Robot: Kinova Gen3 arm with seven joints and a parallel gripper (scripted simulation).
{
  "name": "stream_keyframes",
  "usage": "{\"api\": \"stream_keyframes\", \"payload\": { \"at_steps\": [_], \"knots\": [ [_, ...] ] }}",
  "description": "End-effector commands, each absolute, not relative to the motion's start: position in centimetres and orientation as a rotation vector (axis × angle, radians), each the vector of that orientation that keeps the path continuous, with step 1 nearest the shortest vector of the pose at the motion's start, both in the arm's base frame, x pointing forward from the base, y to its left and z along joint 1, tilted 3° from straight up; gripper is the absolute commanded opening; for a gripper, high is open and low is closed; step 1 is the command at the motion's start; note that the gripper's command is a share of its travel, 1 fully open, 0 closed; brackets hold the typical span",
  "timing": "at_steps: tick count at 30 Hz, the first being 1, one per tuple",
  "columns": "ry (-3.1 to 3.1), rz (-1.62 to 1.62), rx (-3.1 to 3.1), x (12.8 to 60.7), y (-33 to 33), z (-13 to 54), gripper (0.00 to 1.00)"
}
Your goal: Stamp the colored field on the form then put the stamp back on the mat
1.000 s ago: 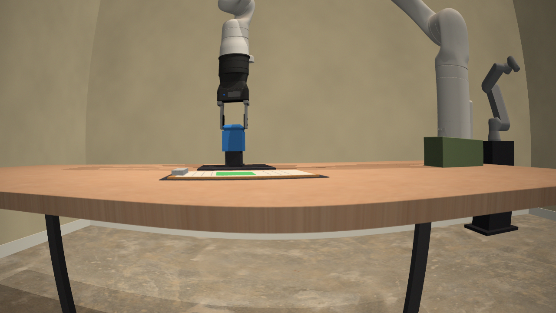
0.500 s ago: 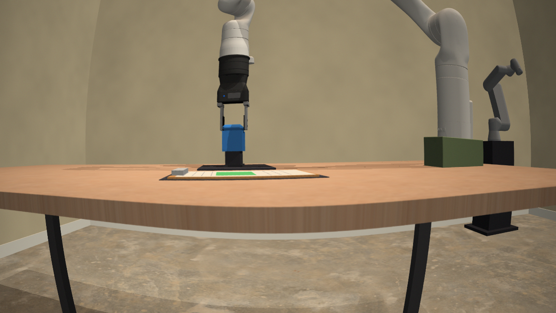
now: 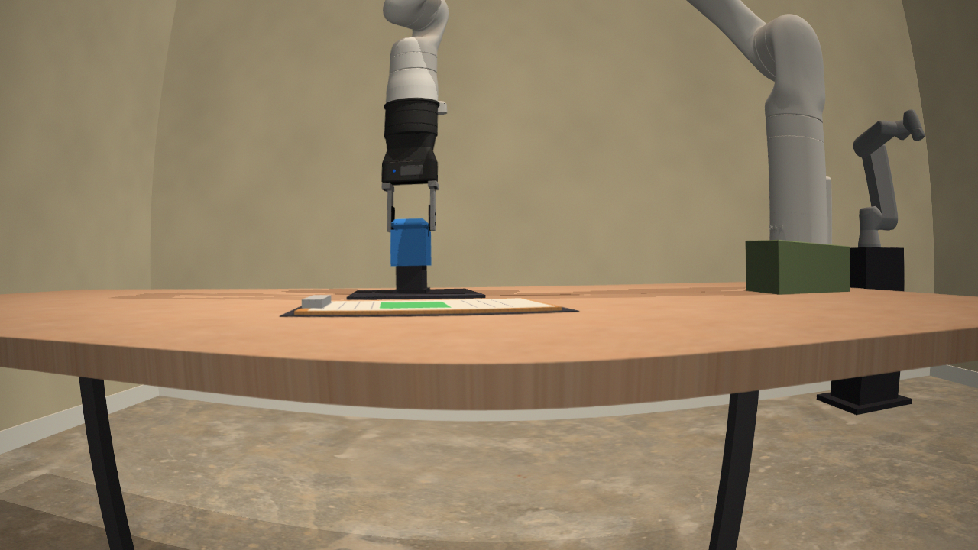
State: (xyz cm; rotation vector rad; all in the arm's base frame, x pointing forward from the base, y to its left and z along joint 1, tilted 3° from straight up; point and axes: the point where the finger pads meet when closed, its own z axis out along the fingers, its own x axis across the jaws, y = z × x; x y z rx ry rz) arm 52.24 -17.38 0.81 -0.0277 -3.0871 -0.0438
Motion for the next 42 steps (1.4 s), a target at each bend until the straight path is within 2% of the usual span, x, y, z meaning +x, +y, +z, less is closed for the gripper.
{"api": "stream_keyframes", "payload": {
  "at_steps": [1,42],
  "knots": [
    [-3.089,-0.043,-0.028,52.28,-17.41,0.82,1.00],
    [-3.089,-0.043,-0.028,52.24,-17.39,-0.04,1.00]
  ]
}}
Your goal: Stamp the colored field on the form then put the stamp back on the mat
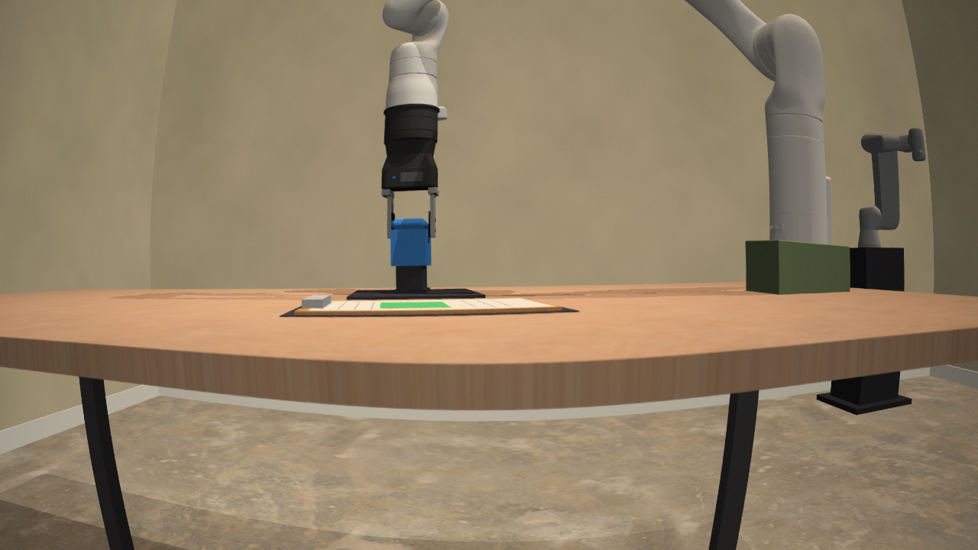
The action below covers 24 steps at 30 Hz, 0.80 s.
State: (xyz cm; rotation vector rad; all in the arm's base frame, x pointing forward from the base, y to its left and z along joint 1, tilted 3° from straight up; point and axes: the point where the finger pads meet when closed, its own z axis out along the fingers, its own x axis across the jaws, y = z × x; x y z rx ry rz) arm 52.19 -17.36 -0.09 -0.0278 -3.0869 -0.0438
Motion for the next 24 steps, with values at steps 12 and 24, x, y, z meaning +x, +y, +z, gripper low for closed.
{"api": "stream_keyframes", "payload": {
  "at_steps": [12,24],
  "knots": [
    [-3.089,-0.043,-0.028,52.22,-17.38,-0.33,1.00],
    [-3.089,-0.043,-0.028,52.21,-17.37,-0.56,1.00]
  ]
}}
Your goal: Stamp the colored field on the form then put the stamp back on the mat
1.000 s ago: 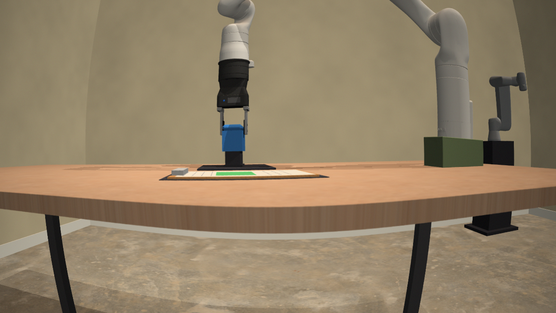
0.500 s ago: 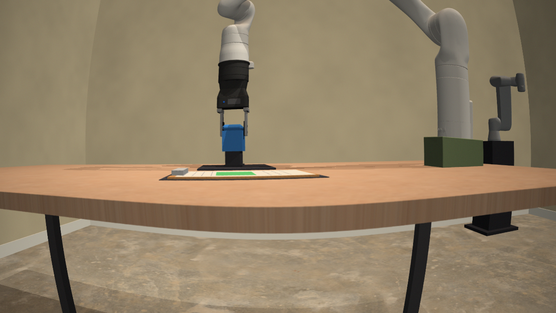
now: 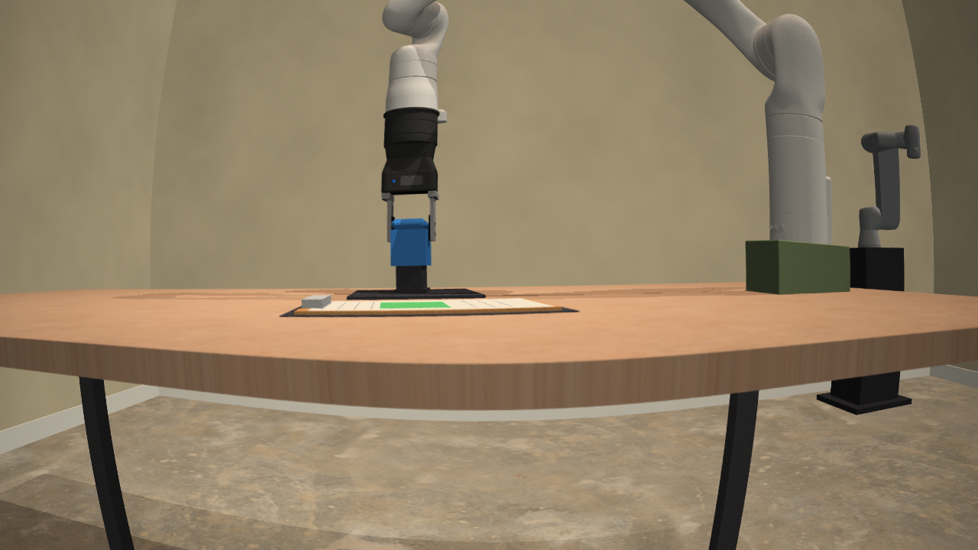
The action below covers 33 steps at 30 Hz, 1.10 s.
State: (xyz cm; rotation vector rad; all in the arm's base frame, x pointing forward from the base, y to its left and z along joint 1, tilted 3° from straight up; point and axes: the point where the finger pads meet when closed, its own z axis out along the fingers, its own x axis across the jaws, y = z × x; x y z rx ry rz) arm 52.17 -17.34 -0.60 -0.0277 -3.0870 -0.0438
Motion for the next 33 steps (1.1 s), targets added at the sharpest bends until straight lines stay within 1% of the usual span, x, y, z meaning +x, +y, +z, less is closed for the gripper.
{"api": "stream_keyframes", "payload": {
  "at_steps": [1,33],
  "knots": [
    [-3.089,-0.043,-0.028,52.21,-17.37,-0.58,1.00],
    [-3.089,-0.043,-0.028,52.18,-17.35,-1.18,1.00]
  ]
}}
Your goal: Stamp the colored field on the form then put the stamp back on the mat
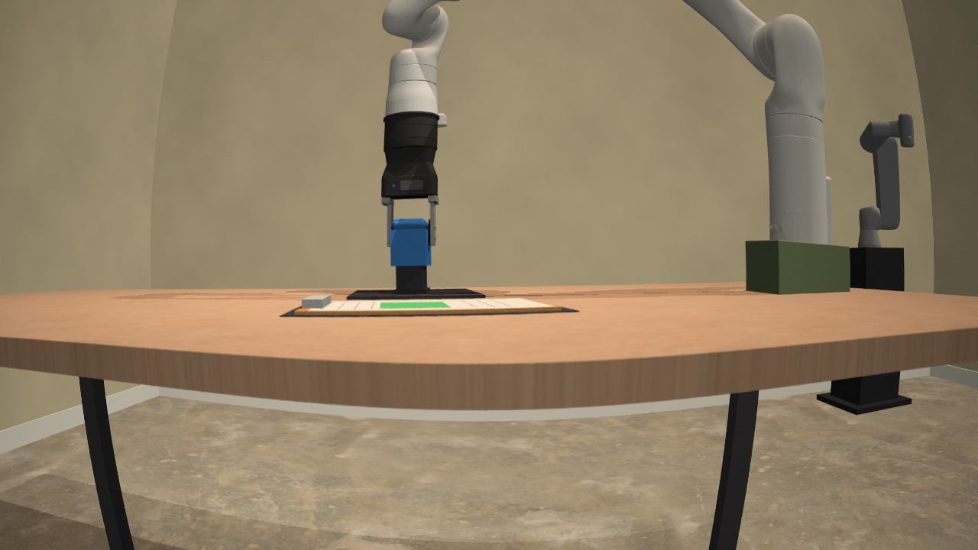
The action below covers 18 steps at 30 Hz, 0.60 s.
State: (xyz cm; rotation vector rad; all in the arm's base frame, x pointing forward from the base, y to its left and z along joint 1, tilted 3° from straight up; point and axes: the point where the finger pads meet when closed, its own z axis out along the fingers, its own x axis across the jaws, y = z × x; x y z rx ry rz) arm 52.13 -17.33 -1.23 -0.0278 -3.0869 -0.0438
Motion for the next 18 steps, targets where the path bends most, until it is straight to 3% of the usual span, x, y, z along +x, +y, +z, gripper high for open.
{"api": "stream_keyframes", "payload": {
  "at_steps": [1,18],
  "knots": [
    [-3.089,-0.043,-0.028,52.18,-17.35,-1.20,1.00],
    [-3.089,-0.043,-0.028,52.16,-17.35,-1.48,1.00]
  ]
}}
